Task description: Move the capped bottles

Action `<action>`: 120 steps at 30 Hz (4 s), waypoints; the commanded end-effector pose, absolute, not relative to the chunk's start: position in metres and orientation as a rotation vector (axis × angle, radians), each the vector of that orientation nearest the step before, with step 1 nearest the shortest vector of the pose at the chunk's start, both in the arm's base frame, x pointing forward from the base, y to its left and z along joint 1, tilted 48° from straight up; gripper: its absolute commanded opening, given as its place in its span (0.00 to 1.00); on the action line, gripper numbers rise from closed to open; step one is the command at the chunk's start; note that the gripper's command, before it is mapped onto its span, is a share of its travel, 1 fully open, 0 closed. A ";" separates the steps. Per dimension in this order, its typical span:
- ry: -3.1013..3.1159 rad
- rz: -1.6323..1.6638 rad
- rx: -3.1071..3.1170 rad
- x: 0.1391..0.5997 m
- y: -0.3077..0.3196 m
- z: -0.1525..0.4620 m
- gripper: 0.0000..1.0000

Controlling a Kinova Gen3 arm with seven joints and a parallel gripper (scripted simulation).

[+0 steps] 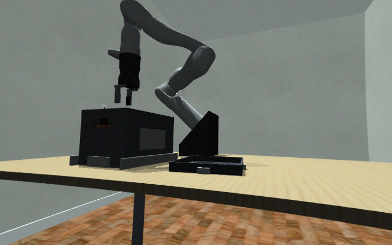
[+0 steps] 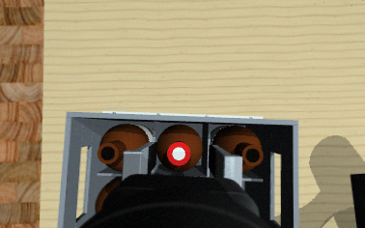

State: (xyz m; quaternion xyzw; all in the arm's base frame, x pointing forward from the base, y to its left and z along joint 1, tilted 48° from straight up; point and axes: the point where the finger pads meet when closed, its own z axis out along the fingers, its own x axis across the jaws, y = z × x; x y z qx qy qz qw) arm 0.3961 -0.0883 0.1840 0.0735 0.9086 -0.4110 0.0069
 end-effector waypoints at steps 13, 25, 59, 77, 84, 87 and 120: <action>2.841 -1.271 0.218 0.400 -0.066 0.162 1.00; 2.838 -1.274 0.219 0.401 -0.061 0.156 1.00; 2.838 -1.275 0.212 0.401 -0.058 0.154 1.00; 2.838 -1.275 0.212 0.402 -0.057 0.152 1.00; 2.841 -1.269 0.211 0.402 -0.054 0.149 1.00; 2.842 -1.267 0.211 0.402 -0.053 0.148 1.00; 2.836 -1.278 0.212 0.402 -0.056 0.152 1.00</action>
